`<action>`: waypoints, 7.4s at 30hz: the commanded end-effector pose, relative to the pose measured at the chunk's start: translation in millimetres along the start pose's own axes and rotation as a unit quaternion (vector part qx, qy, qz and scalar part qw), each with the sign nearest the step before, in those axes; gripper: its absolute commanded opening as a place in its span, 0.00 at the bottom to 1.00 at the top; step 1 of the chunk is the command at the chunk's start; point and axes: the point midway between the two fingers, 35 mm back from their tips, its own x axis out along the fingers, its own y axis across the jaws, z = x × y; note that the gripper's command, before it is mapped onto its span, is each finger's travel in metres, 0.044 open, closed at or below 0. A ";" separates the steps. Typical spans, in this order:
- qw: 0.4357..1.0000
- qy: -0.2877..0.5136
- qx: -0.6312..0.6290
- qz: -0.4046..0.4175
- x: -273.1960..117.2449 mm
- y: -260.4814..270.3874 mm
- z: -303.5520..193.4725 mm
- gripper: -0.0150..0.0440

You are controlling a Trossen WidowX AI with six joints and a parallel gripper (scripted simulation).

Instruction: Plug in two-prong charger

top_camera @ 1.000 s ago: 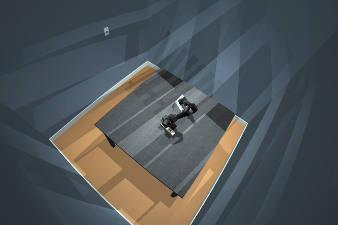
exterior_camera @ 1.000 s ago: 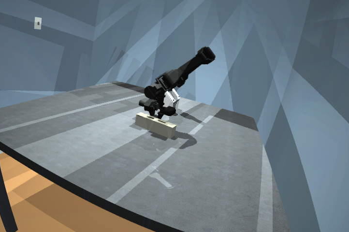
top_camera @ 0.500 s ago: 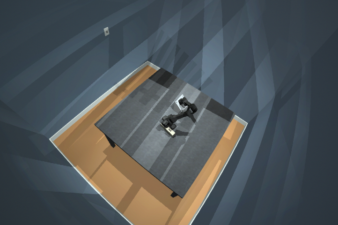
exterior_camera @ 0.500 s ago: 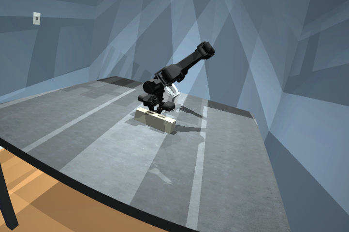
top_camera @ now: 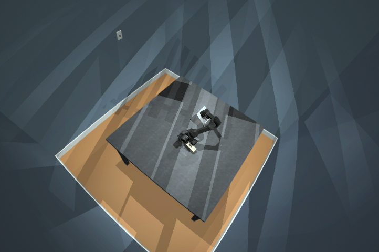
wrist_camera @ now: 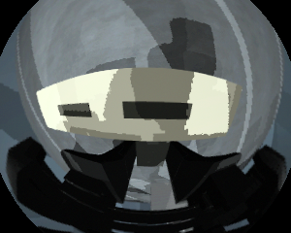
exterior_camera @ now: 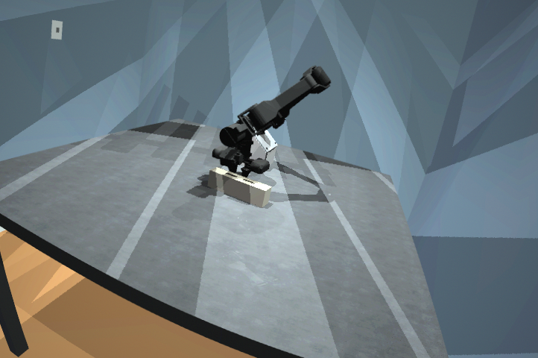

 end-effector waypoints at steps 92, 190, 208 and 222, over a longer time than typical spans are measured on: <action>1.000 -0.014 -0.011 -0.002 -0.8 1.8 8.5 0.25; 1.000 -0.013 -0.011 -0.002 1.7 -0.4 -15.0 1.00; 1.000 -0.013 -0.010 -0.002 3.5 0.2 -34.9 1.00; 1.000 -0.012 -0.010 -0.002 5.1 -0.1 -50.7 1.00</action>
